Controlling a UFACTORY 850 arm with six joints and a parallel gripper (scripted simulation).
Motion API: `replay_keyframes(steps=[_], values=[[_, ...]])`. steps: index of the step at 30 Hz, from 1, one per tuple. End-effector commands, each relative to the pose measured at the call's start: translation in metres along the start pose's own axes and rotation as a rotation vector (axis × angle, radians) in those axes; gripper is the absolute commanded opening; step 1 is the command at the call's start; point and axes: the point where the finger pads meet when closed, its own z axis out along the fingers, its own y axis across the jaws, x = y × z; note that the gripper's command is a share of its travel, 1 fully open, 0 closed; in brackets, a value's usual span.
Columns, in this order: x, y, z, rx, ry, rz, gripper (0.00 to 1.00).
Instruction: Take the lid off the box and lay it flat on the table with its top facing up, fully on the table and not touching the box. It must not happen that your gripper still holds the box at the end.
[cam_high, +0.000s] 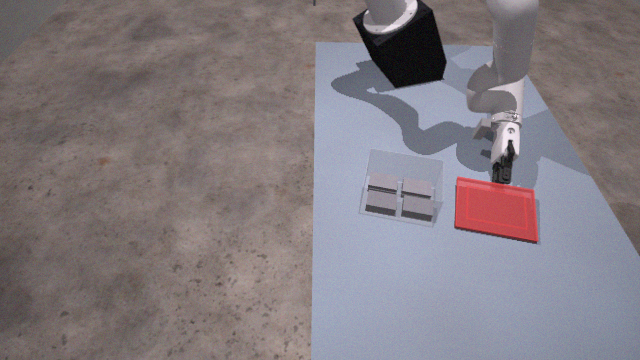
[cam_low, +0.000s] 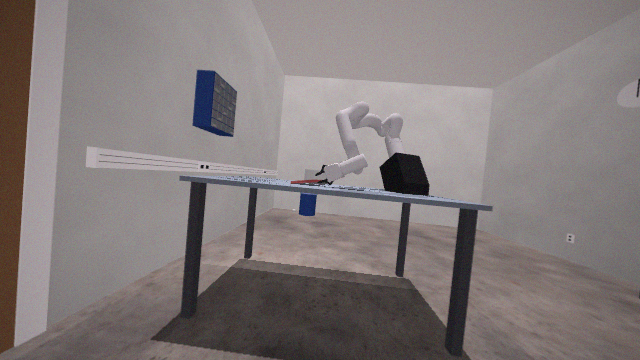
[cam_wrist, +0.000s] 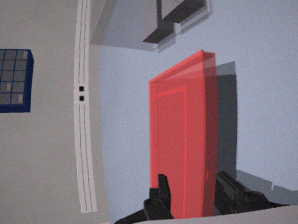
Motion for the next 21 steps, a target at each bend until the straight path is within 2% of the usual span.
replay_keyframes(steps=[1,21], values=[[-0.001,-0.001,0.0,0.001,0.0,0.001,0.48],[-0.001,0.006,-0.014,0.001,0.0,0.001,0.48]])
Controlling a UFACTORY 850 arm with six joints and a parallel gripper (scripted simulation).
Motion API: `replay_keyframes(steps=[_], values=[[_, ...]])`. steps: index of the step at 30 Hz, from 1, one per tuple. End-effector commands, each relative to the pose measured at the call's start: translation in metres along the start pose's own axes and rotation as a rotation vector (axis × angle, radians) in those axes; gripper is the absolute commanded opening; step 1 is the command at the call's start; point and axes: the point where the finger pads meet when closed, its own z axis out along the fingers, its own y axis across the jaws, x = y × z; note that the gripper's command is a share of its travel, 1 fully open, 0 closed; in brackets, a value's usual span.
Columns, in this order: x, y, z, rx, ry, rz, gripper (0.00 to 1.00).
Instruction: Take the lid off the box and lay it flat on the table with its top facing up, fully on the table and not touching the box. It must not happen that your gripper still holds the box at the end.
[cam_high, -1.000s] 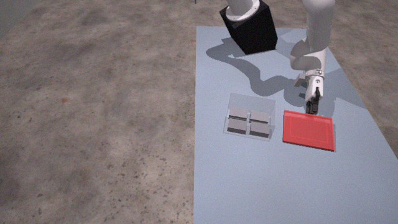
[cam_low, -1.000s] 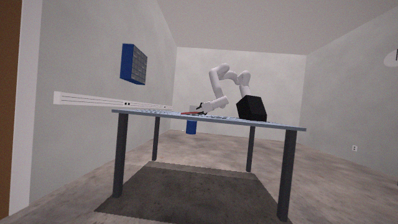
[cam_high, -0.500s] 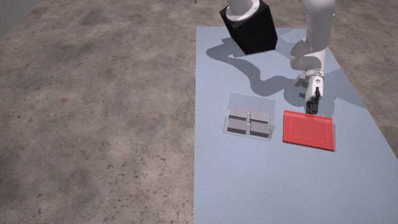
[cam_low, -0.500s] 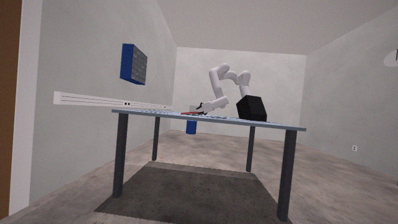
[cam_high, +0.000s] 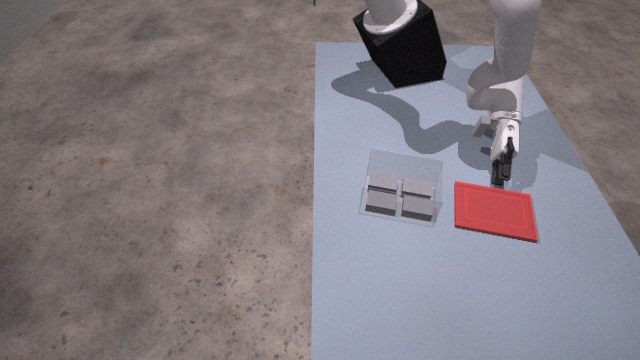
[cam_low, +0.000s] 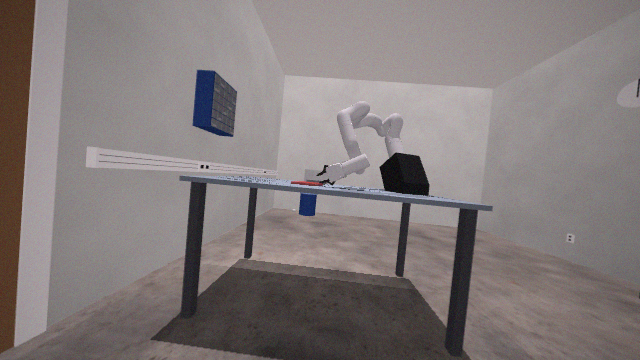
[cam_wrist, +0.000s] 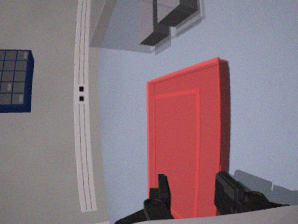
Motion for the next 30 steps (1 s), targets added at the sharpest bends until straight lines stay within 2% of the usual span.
replay_keyframes(steps=[1,30], values=[[-0.0005,0.0004,-0.0031,0.001,0.0,0.001,0.48],[-0.0005,-0.0079,-0.0108,0.001,0.0,0.001,0.48]])
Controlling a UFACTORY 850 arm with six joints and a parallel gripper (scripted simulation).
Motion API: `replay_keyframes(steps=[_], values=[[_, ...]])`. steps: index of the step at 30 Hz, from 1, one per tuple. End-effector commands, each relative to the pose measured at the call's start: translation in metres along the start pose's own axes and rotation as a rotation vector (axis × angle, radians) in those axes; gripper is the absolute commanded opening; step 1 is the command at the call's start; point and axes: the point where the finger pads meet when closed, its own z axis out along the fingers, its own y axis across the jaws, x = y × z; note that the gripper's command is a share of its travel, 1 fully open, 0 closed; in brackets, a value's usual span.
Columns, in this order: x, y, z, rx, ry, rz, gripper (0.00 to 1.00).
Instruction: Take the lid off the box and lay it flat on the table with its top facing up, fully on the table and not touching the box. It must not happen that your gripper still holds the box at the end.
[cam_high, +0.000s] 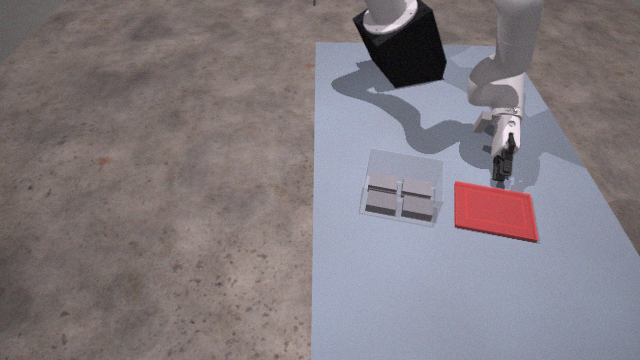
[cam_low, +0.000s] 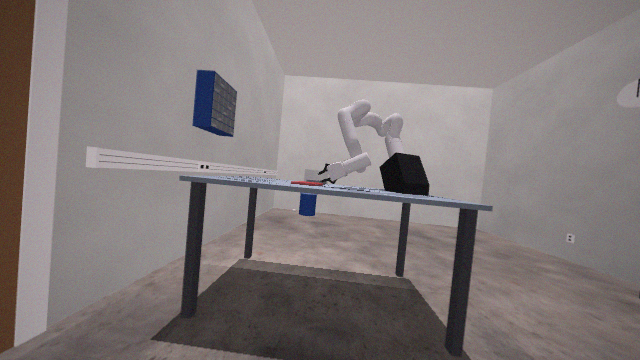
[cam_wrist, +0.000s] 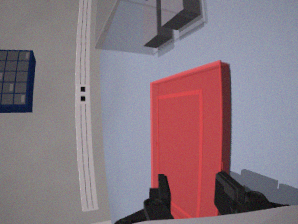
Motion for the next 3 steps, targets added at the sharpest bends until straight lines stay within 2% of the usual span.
replay_keyframes(steps=[1,3], values=[[-0.0004,-0.0021,-0.0006,0.001,0.0,0.001,0.48],[-0.0004,-0.0021,-0.0006,0.001,0.0,0.001,0.48]])
